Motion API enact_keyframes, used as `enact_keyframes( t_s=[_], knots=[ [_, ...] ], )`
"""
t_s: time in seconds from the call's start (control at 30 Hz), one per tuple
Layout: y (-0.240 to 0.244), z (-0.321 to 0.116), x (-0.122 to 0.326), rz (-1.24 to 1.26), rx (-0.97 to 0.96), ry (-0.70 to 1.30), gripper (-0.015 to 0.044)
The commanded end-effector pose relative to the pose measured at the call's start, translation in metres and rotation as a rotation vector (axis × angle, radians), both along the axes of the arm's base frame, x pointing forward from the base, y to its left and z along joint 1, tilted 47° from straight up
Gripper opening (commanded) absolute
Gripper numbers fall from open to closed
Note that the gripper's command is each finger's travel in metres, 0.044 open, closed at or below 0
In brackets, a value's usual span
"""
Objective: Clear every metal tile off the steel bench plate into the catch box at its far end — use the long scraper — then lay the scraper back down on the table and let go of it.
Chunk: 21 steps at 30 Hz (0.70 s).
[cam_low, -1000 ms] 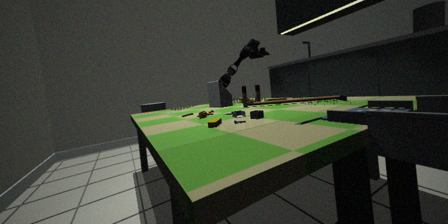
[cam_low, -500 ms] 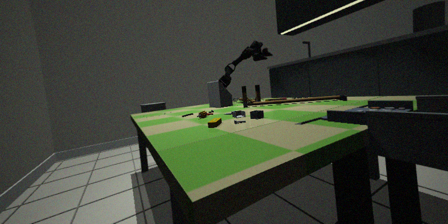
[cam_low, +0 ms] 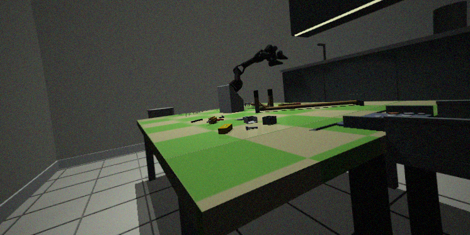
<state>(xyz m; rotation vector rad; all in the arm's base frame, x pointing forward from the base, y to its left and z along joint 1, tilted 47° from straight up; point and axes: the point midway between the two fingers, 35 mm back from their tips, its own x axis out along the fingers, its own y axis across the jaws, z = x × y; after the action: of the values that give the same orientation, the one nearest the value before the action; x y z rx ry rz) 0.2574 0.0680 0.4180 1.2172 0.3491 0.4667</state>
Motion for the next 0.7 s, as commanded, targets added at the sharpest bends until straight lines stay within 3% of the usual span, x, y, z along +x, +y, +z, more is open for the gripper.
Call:
enact_keyframes(
  t_s=[0.0, 0.67],
  knots=[
    [0.007, 0.01, -0.008, 0.008, 0.032, -0.008, 0.044],
    [0.039, 0.05, -0.044, 0.085, 0.231, 0.008, 0.044]
  ],
)
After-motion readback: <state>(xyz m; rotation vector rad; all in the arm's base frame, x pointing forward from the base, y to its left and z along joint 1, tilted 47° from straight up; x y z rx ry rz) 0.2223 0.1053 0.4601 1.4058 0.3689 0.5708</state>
